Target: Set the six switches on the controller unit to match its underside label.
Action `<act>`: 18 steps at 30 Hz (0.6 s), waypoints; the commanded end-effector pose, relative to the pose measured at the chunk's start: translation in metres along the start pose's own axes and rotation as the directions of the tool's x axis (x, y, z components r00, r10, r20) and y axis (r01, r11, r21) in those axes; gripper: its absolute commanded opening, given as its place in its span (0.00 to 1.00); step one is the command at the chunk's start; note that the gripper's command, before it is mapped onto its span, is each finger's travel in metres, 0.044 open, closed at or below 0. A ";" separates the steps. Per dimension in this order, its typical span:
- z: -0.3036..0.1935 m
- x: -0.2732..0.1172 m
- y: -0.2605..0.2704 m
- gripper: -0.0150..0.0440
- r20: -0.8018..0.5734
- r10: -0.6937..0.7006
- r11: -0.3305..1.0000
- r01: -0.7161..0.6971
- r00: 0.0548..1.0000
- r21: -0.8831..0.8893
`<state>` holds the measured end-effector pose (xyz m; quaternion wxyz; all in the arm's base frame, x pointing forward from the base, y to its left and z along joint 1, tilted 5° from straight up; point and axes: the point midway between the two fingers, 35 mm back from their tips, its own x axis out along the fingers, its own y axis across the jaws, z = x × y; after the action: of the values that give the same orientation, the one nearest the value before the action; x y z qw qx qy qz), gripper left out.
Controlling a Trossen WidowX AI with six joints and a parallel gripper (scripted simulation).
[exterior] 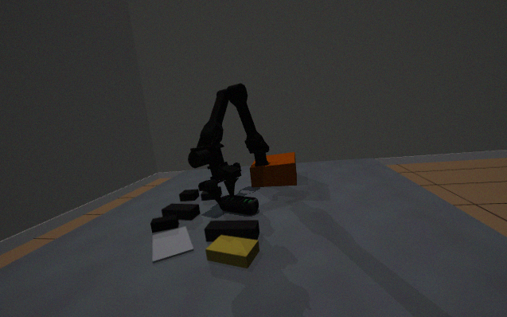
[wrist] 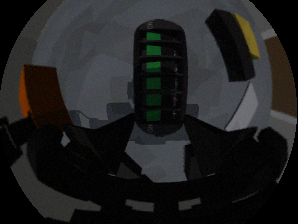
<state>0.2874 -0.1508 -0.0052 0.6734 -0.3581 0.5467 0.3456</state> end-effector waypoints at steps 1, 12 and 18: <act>0.000 0.001 0.000 0.81 0.002 0.001 1.000 -0.001 1.000 -0.004; 0.005 -0.007 0.000 0.82 -0.001 0.001 1.000 -0.001 1.000 -0.004; 0.008 -0.011 0.000 0.82 -0.009 0.001 1.000 -0.001 1.000 -0.004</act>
<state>0.2876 -0.1480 0.0004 0.6702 -0.3575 0.5509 0.3457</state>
